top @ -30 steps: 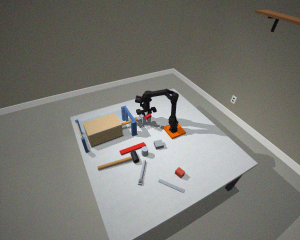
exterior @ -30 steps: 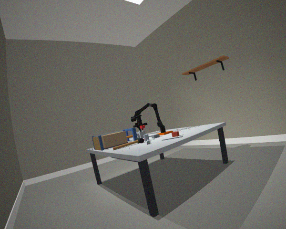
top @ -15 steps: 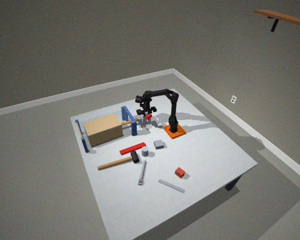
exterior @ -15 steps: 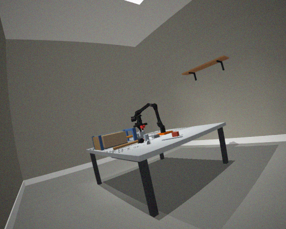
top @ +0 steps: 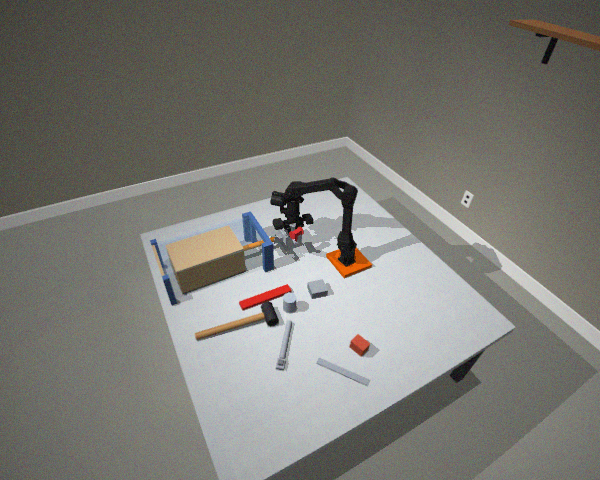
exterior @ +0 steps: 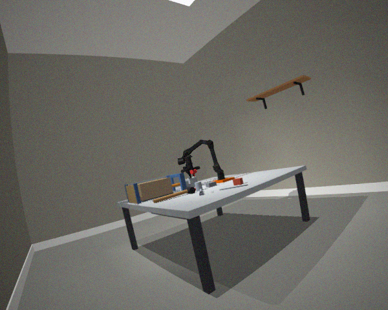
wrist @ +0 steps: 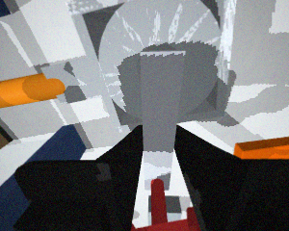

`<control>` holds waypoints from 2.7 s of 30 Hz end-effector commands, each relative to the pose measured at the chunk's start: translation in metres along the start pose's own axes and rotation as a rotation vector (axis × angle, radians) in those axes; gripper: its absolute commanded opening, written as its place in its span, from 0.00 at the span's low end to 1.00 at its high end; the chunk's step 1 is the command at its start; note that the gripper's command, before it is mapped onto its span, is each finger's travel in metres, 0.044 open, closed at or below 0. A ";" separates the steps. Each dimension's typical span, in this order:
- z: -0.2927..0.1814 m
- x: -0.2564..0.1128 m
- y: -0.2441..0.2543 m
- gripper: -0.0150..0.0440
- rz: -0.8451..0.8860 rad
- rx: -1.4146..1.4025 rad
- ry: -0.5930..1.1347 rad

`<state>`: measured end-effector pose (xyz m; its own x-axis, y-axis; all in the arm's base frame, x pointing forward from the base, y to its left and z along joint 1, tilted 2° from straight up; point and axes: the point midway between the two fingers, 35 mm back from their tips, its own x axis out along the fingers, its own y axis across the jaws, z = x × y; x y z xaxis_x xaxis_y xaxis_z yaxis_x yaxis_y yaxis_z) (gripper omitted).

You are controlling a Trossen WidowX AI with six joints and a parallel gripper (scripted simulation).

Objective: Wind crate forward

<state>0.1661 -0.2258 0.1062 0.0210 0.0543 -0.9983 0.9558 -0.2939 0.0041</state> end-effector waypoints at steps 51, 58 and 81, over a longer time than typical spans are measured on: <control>0.001 0.004 0.006 0.25 0.007 0.141 0.002; 0.001 0.004 0.005 0.25 0.005 0.120 0.002; 0.001 0.000 0.002 0.43 0.005 0.017 -0.001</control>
<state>0.1677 -0.2268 0.1065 0.0254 0.0510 -0.9984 0.9509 -0.3093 0.0084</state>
